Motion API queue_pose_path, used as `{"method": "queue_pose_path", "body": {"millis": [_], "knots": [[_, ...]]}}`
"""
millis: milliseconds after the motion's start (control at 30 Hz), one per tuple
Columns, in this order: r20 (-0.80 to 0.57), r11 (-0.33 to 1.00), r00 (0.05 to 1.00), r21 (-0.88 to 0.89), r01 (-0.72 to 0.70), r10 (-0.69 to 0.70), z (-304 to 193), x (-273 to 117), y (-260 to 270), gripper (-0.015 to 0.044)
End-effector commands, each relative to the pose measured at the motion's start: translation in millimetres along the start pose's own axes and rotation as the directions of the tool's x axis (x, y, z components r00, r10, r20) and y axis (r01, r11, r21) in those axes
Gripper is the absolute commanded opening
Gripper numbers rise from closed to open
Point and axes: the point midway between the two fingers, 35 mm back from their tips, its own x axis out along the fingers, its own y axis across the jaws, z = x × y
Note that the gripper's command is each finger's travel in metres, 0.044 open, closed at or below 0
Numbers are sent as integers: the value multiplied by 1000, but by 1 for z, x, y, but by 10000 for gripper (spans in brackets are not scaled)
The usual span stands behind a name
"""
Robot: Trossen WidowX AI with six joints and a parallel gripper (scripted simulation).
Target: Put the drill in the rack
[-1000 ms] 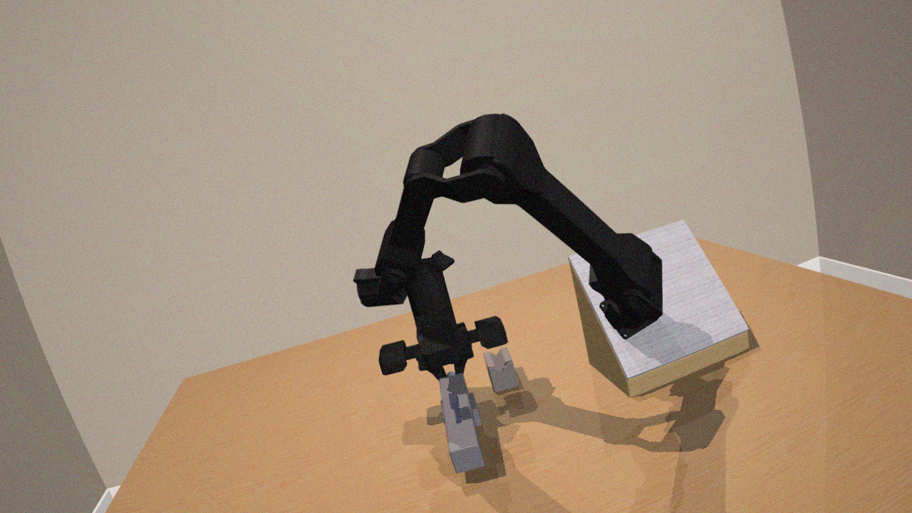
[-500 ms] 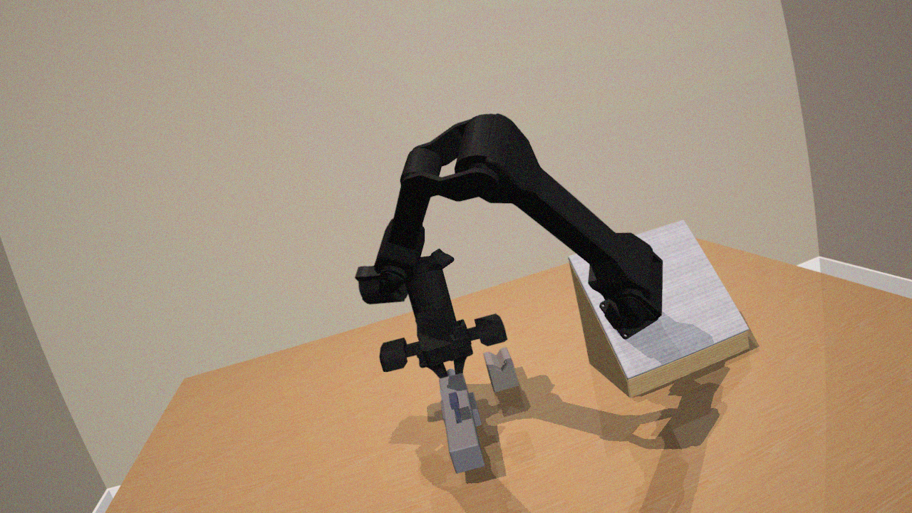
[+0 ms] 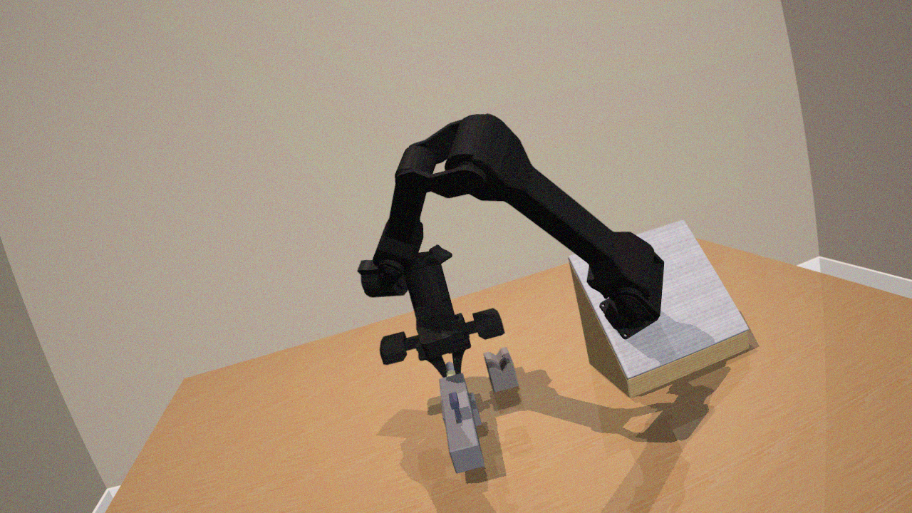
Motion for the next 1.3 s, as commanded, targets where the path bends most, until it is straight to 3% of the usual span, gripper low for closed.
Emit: {"method": "queue_pose_path", "body": {"millis": [0, 167, 733, 1267], "knots": [[-2, 1000, 1000, -2, -2, 2, -8, -1, 0, 0], [-3, 1000, 1000, -3, -2, 2, -14, -2, 0, 0], [-2, 1000, 1000, -2, -2, 2, -5, 0, 0, 440], [-2, 1000, 1000, -2, -2, 2, 0, 1, -1, 440]]}}
